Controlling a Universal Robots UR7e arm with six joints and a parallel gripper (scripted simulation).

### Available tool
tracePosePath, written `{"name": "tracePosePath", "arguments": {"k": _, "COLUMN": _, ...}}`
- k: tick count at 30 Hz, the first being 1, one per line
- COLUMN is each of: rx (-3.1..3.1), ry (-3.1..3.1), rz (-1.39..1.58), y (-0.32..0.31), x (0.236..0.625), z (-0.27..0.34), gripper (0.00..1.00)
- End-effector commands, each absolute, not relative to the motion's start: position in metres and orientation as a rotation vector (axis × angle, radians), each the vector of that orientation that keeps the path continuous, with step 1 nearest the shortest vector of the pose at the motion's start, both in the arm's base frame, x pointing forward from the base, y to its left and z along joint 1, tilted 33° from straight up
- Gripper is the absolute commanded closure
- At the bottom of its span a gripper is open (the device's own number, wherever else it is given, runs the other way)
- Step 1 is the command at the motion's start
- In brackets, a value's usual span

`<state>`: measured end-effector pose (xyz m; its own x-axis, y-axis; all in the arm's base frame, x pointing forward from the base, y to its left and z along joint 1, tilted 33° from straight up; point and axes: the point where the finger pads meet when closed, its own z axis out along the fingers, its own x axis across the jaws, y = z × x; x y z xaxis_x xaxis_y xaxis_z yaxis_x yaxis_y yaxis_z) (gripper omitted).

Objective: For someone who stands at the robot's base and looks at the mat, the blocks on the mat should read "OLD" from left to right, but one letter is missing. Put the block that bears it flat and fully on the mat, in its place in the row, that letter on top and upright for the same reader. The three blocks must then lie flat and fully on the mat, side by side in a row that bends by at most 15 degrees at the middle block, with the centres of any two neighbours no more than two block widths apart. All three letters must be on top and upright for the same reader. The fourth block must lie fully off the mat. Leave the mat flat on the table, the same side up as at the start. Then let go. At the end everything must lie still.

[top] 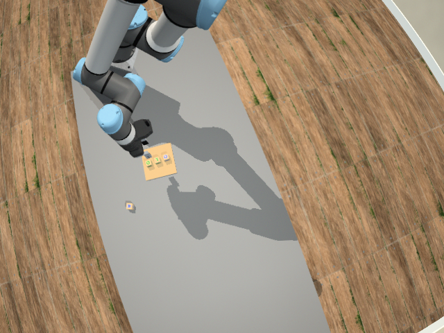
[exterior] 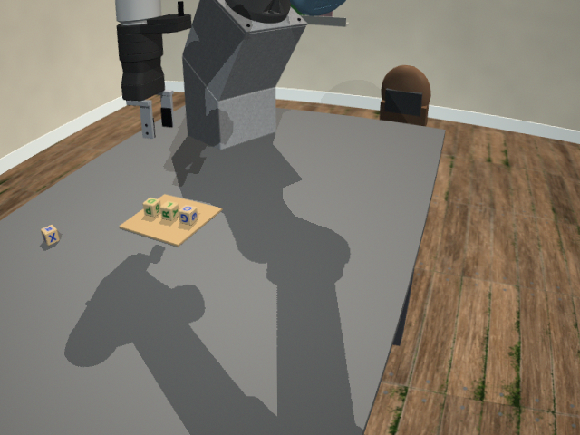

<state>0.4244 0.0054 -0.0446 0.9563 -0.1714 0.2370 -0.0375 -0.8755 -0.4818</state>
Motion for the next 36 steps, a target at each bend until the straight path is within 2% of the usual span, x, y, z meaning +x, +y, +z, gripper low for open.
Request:
{"name": "tracePosePath", "arguments": {"k": 1, "rx": -2.616, "ry": 0.148, "rz": -0.368, "y": 0.0020, "x": 0.4199, "z": -0.0376, "gripper": 0.00}}
{"name": "tracePosePath", "arguments": {"k": 36, "rx": -2.615, "ry": 0.147, "rz": -0.367, "y": 0.0012, "x": 0.4192, "z": -0.0351, "gripper": 0.00}}
